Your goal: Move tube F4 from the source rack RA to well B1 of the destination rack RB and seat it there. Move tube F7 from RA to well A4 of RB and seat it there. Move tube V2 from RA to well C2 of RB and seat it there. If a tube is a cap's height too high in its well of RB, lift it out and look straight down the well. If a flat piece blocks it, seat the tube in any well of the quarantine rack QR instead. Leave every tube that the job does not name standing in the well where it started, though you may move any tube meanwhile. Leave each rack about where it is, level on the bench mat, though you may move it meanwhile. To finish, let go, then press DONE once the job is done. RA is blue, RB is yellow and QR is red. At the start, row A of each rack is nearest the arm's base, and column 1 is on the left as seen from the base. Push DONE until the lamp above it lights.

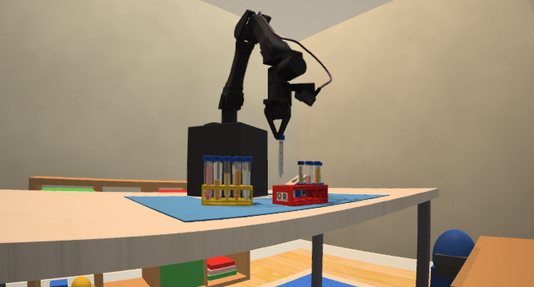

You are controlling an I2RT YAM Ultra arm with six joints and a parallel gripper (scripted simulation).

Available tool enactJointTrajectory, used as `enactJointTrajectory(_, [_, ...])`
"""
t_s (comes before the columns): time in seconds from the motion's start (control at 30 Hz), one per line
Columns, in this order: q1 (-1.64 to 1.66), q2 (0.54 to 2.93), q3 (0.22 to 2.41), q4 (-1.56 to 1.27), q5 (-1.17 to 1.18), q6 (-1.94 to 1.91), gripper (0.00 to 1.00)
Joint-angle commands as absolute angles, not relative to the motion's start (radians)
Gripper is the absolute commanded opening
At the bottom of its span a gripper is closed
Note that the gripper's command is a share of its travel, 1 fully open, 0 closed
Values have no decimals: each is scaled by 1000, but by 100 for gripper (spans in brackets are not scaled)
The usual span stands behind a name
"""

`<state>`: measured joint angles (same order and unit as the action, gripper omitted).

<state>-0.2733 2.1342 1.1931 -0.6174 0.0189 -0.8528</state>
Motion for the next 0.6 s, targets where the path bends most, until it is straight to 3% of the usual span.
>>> enactJointTrajectory(0.0, [-259,2147,1187,-601,12,-845,0])
enactJointTrajectory(0.57, [-258,2158,1173,-584,12,-844,0])
